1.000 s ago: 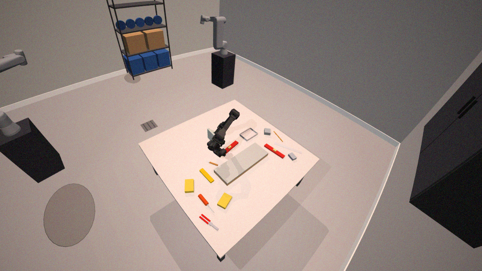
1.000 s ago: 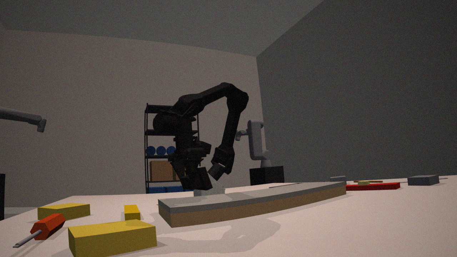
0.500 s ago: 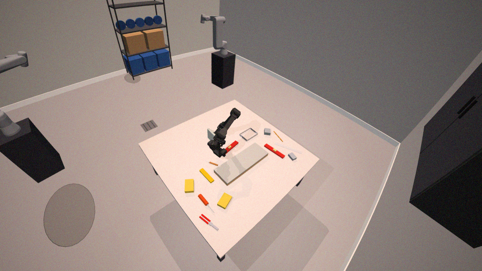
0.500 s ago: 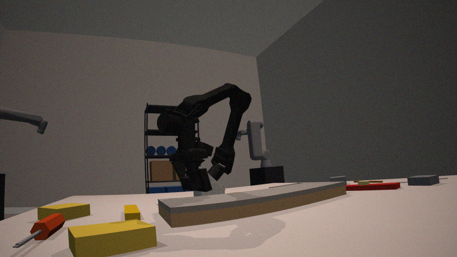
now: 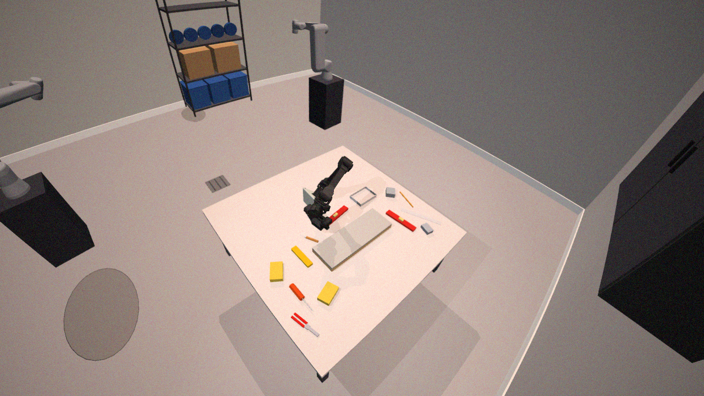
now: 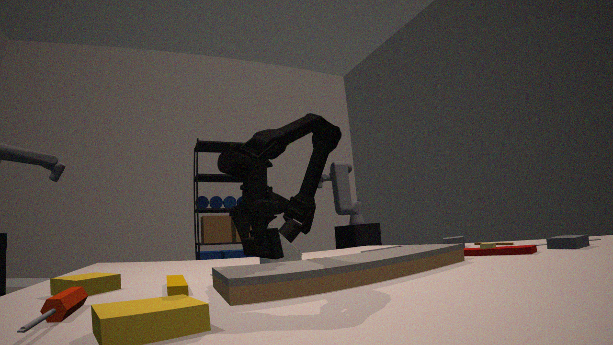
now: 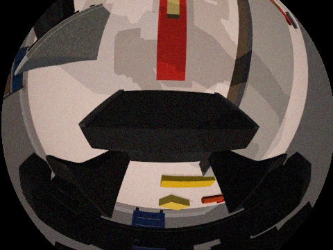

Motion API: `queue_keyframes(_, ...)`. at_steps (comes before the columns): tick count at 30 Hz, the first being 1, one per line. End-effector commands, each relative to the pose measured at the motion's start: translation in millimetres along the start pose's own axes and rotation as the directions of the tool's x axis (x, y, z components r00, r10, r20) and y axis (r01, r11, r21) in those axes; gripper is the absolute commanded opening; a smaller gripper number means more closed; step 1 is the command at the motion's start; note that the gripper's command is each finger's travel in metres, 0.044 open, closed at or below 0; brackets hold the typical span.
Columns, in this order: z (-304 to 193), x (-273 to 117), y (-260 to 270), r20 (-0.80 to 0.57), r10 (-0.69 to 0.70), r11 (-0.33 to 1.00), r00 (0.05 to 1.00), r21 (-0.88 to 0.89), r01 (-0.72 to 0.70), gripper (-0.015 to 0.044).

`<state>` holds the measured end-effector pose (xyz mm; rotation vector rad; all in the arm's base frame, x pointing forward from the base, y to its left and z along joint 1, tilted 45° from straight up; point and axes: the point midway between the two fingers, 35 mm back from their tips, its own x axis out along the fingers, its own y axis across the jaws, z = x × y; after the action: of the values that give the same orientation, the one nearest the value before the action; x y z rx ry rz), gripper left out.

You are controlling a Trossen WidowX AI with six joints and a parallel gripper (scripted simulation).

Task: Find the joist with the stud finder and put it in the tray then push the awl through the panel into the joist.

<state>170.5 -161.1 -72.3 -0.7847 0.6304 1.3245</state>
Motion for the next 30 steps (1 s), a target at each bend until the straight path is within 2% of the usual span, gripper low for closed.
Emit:
queue_keyframes(1, -0.2, -1.8, -0.7, -0.031, -0.001, 1.000, 1.000, 0.002, 0.001, 0.0000)
queue_keyframes(30, 3.9, -0.5, -0.8, -0.176, 0.002, 1.000, 0.984, 0.004, -0.002, 0.0000)
